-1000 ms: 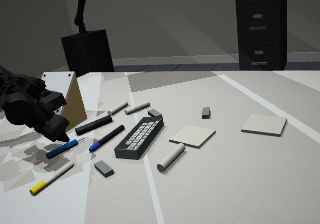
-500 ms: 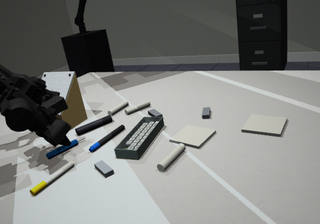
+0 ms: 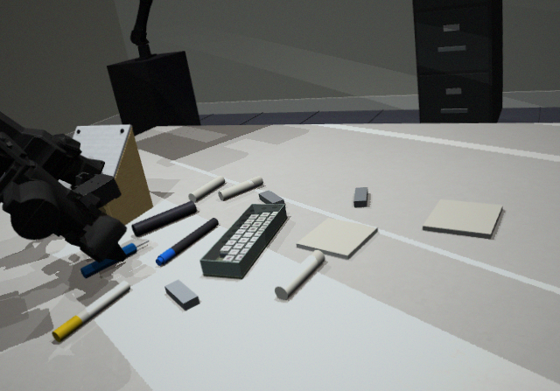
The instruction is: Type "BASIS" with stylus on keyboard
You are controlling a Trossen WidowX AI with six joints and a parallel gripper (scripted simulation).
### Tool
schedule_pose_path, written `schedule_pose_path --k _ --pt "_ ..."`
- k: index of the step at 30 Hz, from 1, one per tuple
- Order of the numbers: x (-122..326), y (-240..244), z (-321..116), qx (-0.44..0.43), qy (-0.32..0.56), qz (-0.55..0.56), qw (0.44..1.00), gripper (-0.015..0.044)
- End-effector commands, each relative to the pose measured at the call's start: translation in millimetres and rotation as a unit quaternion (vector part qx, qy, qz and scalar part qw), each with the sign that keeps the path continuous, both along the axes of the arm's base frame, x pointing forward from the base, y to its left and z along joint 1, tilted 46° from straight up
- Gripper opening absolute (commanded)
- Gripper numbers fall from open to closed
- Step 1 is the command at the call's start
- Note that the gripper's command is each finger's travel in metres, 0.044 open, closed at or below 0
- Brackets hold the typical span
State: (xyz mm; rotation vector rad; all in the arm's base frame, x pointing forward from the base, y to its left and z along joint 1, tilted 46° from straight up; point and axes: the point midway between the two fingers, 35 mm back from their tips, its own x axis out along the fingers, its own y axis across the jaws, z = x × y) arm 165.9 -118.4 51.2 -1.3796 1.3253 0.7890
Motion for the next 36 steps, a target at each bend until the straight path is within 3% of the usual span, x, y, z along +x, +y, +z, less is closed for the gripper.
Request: schedule_pose_path --k 1,6,9,36 --pt "-1 0 -2 0.003 0.001 0.003 1.000 0.0150" --pt "0 0 0 0.000 0.000 0.000 1.000 0.0019" --pt "0 0 0 0.000 0.000 0.000 1.000 0.0000" --pt "-3 36 31 0.006 0.001 0.002 1.000 0.0000"
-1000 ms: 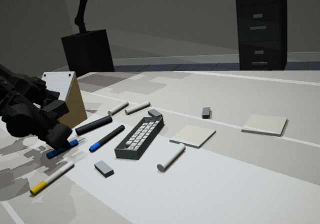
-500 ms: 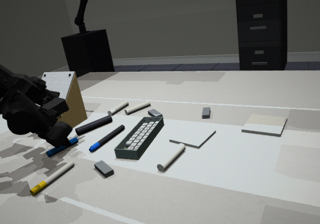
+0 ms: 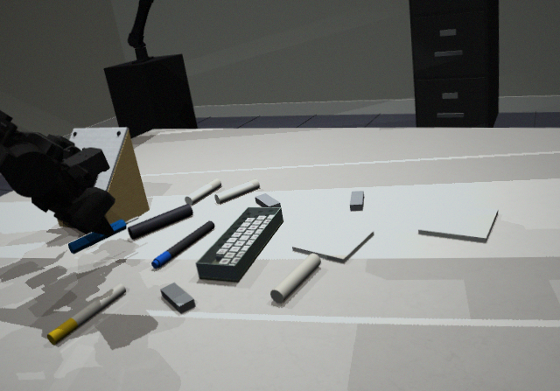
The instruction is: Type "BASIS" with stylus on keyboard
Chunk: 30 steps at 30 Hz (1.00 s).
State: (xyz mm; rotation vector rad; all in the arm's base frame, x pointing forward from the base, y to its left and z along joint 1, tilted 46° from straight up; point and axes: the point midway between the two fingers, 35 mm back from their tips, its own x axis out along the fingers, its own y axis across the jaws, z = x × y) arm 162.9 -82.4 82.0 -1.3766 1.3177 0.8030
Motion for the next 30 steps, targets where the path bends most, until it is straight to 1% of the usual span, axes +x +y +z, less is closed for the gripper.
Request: schedule_pose_path --k 1,15,22,30 --pt "1 0 0 0.004 -0.002 -0.009 1.000 0.0000" --pt "29 14 5 0.083 -0.038 -0.202 0.975 0.0000" --pt "43 21 7 0.117 -0.050 -0.302 0.945 0.0000" --pt "60 30 8 0.151 -0.057 -0.414 0.896 0.0000"
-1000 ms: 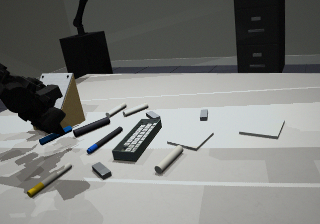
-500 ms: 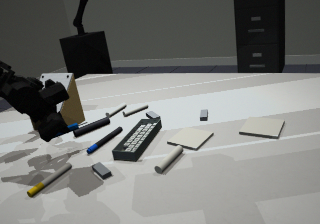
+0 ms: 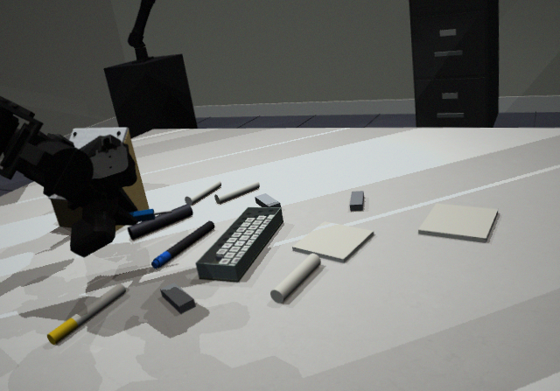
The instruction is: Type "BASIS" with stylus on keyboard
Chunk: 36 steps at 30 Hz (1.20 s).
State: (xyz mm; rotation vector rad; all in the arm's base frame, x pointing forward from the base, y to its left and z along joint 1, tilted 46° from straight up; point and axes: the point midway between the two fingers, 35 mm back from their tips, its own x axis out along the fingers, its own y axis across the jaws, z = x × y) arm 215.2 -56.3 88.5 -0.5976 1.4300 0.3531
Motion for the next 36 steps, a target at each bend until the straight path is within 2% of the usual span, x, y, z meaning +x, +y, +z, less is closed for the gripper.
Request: schedule_pose_path --k 1,18,36 --pt "9 6 1 0.022 -0.004 -0.060 0.998 0.0000" --pt "44 28 -2 0.093 0.007 -0.316 0.944 0.0000" --pt "78 56 -13 0.131 0.044 -0.568 0.811 0.0000"
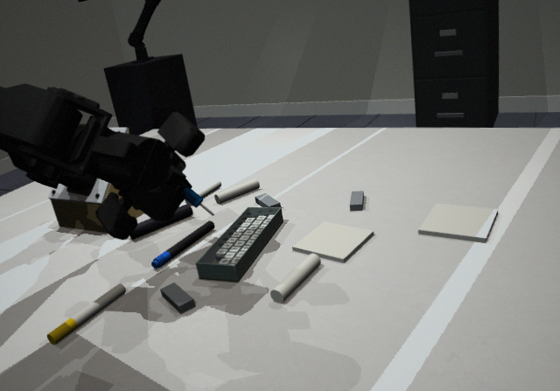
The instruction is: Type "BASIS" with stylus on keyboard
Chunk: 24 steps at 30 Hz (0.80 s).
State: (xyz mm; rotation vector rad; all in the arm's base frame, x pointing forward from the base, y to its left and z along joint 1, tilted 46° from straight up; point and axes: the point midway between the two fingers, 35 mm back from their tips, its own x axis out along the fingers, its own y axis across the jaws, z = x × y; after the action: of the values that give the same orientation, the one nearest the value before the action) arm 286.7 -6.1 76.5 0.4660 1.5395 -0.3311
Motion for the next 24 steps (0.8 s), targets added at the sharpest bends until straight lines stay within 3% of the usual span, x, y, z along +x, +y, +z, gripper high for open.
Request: schedule_pose_path --k 1,13,24 --pt "8 8 -2 0.014 0.012 -0.063 0.998 0.0000" --pt "29 29 -13 0.038 0.062 -0.247 0.966 0.0000" --pt "46 49 -27 0.047 0.114 -0.409 0.904 0.0000"
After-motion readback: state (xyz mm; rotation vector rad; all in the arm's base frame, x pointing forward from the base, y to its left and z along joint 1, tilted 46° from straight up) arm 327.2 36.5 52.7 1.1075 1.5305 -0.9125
